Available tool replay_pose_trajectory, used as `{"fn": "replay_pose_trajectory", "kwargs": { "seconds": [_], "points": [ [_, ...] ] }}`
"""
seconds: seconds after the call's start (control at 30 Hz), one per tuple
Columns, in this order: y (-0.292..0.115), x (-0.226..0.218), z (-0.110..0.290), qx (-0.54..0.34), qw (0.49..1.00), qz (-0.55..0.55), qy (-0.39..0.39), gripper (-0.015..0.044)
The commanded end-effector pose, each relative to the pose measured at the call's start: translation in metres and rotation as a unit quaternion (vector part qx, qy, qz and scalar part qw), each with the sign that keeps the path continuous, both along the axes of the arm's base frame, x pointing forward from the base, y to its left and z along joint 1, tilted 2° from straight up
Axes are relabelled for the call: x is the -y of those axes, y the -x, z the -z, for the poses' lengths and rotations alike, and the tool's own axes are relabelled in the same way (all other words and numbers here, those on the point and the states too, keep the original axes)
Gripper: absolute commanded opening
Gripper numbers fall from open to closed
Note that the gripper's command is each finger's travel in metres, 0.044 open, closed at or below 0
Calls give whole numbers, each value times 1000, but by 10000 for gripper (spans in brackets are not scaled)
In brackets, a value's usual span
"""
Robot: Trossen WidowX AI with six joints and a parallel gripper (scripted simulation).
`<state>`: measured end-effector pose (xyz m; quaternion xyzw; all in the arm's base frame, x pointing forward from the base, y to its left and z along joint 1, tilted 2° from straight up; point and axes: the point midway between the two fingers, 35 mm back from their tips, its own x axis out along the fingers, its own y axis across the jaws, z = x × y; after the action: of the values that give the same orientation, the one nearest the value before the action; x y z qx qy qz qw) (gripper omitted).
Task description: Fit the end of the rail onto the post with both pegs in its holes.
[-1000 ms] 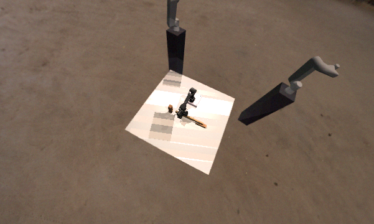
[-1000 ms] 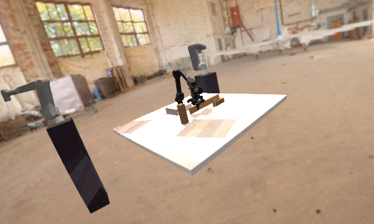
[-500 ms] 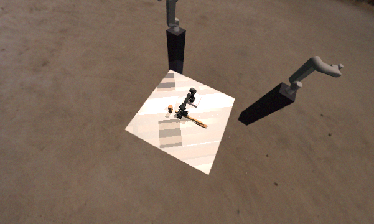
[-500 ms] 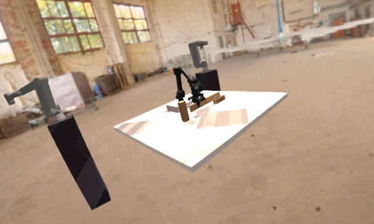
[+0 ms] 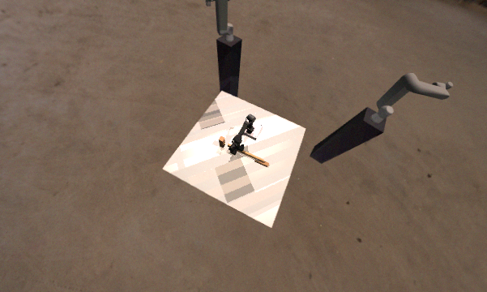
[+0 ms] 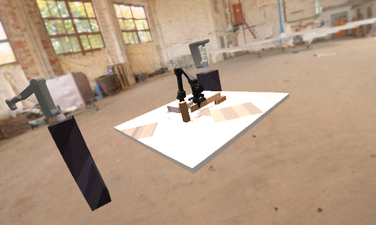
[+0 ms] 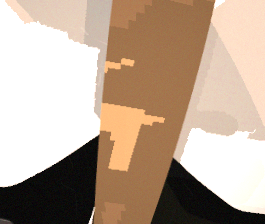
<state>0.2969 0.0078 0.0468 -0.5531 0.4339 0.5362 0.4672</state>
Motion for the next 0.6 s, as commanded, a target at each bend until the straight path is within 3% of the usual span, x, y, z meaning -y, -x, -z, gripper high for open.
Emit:
{"fn": "replay_pose_trajectory", "kwargs": {
  "seconds": [0.0,0.57],
  "points": [
    [-1,2,-1,1,1000,-2,-1,0],
    [-2,7,-1,1,1000,-2,0,0]
  ]
}}
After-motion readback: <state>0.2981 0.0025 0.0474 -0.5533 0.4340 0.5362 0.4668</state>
